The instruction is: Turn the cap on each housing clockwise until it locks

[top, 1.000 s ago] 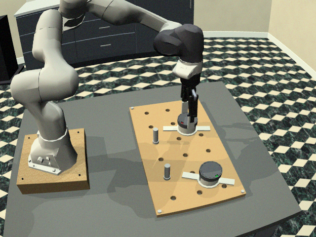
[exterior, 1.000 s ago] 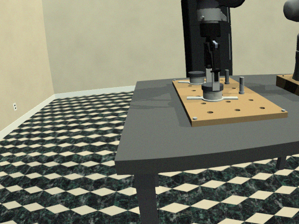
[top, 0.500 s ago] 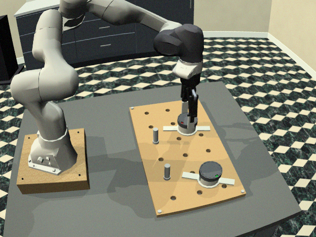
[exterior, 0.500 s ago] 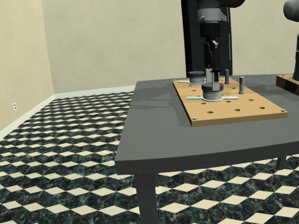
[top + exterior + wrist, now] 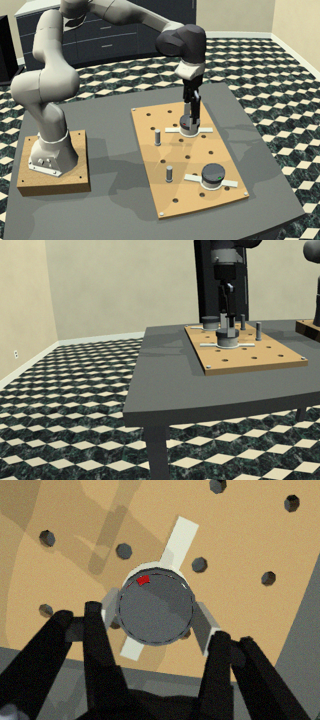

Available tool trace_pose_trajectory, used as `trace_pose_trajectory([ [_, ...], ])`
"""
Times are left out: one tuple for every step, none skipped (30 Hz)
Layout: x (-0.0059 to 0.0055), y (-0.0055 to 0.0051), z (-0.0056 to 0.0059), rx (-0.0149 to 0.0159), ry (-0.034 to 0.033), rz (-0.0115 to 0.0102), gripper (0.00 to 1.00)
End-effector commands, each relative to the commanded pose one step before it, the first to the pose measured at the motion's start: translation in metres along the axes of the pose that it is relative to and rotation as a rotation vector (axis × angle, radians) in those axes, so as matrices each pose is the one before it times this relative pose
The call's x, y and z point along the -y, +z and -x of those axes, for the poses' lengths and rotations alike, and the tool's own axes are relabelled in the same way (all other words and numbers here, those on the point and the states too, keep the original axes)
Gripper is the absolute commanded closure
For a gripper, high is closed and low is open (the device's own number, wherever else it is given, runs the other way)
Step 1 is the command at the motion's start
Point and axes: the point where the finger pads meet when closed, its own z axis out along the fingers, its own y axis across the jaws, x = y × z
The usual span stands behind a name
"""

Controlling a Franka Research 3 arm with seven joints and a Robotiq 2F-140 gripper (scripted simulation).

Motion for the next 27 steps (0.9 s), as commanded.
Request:
trace_pose_trajectory([
  [0.00056, 0.00053, 0.00019, 0.00214, -0.00075, 0.00139, 0.9],
  [0.0, 0.0, 0.0, 0.0, 0.00213, 0.0, 0.9],
  [0.0, 0.0, 0.0, -0.00001, 0.00519, 0.0, 0.9],
  [0.0, 0.0, 0.0, -0.00001, 0.00899, 0.0, 0.9],
  [0.0, 0.00001, 0.0, -0.00001, 0.0131, -0.00001, 0.9],
  [0.0, 0.00001, 0.0, -0.00002, 0.01711, -0.00001, 0.9],
  [0.0, 0.00001, 0.0, -0.00002, 0.02071, -0.00001, 0.9],
  [0.0, 0.00001, 0.0, -0.00001, 0.02364, -0.00001, 0.9],
  [0.0, 0.0, 0.0, -0.00001, 0.02569, 0.0, 0.9],
  [0.0, 0.0, 0.0, 0.0, 0.02676, 0.0, 0.9],
  [0.0, 0.0, 0.0, 0.0, 0.0, 0.0, 0.9],
  [0.0, 0.0, 0.0, 0.0, 0.0, 0.0, 0.9],
  [0.0, 0.0, 0.0, 0.0, 0.02676, 0.0, 0.9],
  [0.0, 0.0, 0.0, 0.00001, 0.0257, 0.00001, 0.9],
  [0.0, -0.00001, 0.0, 0.00001, 0.02364, 0.00001, 0.9],
  [0.0, -0.00001, 0.0, 0.00001, 0.02071, 0.00001, 0.9],
  [0.0, -0.00001, 0.0, 0.00001, 0.01712, 0.00001, 0.9],
  [0.0, -0.00001, 0.0, 0.00001, 0.0131, 0.00001, 0.9],
  [0.0, 0.0, 0.0, 0.00001, 0.009, 0.00001, 0.9],
  [0.0, 0.0, 0.0, 0.00001, 0.00519, 0.0, 0.9],
  [0.0, 0.0, 0.0, 0.0, 0.00213, 0.0, 0.9],
  [0.0, 0.0, 0.0, 0.0, 0.00033, 0.0, 0.9],
  [0.0, 0.0, 0.0, 0.0, 0.0, 0.0, 0.9],
  [-0.00001, 0.0, 0.00003, 0.0, 0.0, 0.0, 0.9],
  [-0.00002, 0.0, 0.00008, 0.0, 0.0, 0.0, 0.9],
  [-0.00004, 0.0, 0.00014, 0.0, 0.0, 0.0, 0.9],
  [-0.00007, 0.0, 0.00022, 0.0, 0.0, 0.0, 0.9],
])
